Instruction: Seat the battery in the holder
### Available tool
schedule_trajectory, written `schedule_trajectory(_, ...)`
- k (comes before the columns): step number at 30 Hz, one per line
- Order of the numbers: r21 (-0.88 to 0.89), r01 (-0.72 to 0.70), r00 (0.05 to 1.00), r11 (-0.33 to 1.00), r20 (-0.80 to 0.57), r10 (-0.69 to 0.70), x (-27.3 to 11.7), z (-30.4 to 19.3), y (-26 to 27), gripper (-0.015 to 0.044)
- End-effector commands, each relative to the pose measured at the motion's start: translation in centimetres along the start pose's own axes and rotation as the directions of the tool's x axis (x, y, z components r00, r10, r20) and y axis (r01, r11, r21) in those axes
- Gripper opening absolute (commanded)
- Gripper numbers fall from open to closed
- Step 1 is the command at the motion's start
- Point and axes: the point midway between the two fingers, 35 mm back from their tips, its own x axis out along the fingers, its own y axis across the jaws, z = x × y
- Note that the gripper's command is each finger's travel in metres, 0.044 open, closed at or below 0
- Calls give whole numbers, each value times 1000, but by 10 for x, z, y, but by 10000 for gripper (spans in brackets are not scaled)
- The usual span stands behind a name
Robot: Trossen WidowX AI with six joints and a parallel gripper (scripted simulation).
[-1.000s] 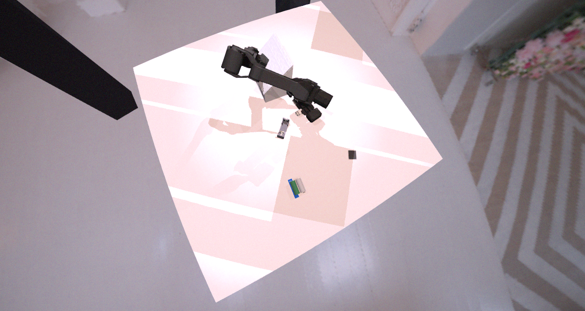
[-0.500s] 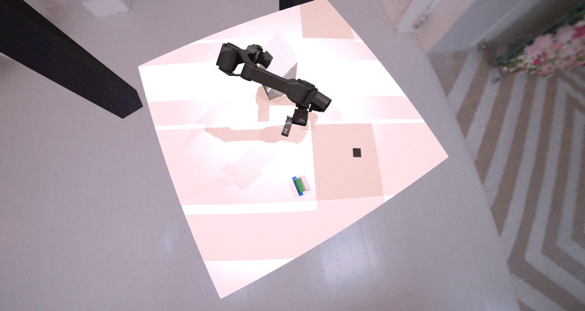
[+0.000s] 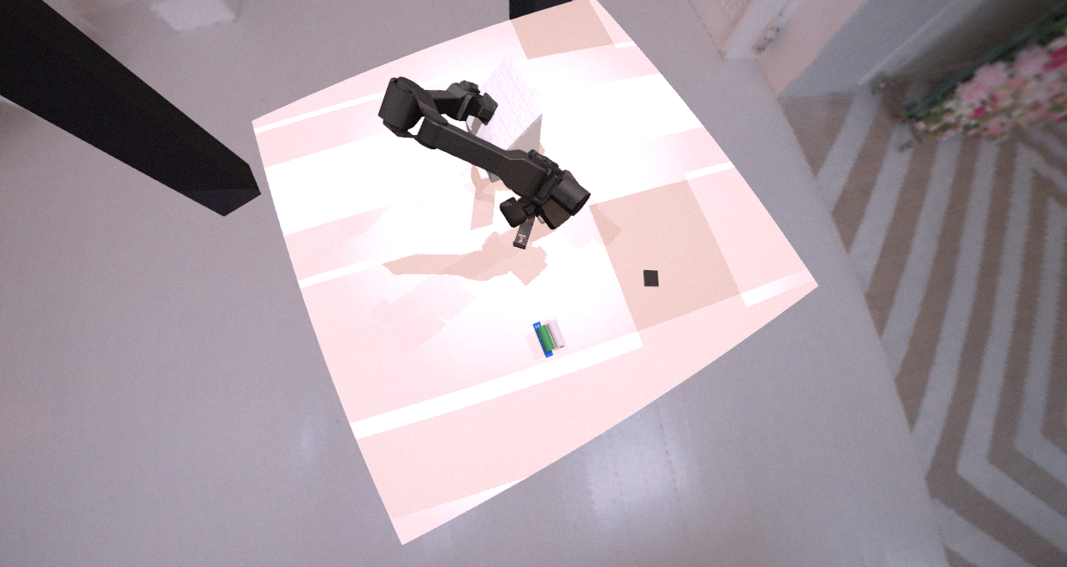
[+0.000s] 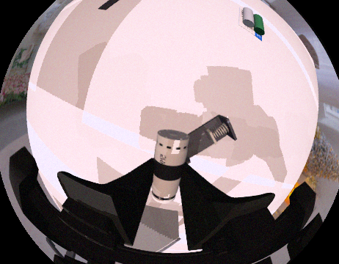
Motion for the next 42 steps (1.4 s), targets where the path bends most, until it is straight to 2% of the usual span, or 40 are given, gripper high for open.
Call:
schedule_trajectory(1,218,5,1000,976,1,-5,-2,1,-11,80)
schedule_trajectory(6,476,4,1000,879,2,-5,-4,1,-24,80)
schedule_trajectory(13,749,-2,1000,663,6,-4,-7,0,-41,80)
schedule_trajectory(21,753,-5,1000,658,-2,10,-4,0,-40,80)
schedule_trajectory(32,748,2,969,664,-166,184,34,-5,-36,80)
schedule_trajectory(42,746,11,960,666,-193,201,36,-4,-36,80)
